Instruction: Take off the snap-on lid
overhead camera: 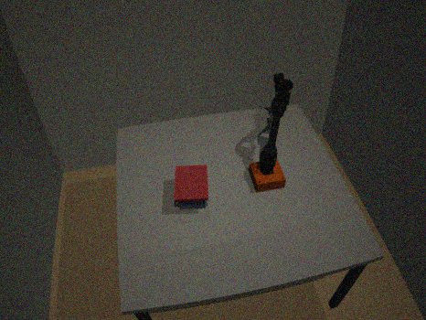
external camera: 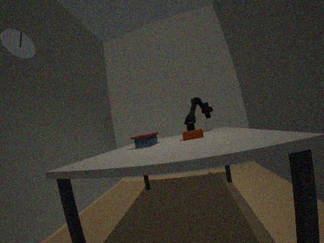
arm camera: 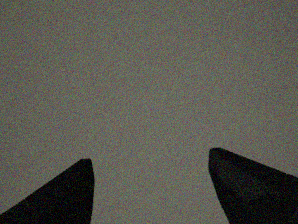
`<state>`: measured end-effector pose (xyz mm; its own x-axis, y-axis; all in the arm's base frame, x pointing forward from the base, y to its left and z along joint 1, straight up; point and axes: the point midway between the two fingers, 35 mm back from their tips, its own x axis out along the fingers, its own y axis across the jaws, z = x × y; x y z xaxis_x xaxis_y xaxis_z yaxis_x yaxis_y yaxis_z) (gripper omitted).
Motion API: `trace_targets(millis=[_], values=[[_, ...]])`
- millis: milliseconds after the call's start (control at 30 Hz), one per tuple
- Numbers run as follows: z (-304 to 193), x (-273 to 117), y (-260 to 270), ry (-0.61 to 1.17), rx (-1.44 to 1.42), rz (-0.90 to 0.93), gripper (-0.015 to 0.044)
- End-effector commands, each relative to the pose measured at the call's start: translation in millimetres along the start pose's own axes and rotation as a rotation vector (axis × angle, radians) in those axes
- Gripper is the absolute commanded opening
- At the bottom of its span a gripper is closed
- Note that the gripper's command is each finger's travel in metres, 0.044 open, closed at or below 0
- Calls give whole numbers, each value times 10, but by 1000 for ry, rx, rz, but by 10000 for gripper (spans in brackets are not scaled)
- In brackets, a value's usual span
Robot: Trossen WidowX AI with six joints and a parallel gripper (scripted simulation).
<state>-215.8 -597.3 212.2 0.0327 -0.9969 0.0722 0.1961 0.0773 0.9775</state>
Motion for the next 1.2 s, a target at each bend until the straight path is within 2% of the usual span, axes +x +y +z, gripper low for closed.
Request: trace_targets(millis=[0,67,300,367,633,700,967,1033,1167], values=[[-454,111,173,55,32,-6,235],[-669,139,246,80,28,-14,235],[-1868,149,601,225,65,-60,235],[-1990,135,634,240,72,-66,235],[-3349,-249,992,416,142,-139,235],[-3459,-300,1019,431,146,-147,235],[-4607,-1094,1290,604,177,-242,235],[-4694,-1179,1311,620,178,-250,235],[-5147,-1708,1419,709,177,-297,235]])
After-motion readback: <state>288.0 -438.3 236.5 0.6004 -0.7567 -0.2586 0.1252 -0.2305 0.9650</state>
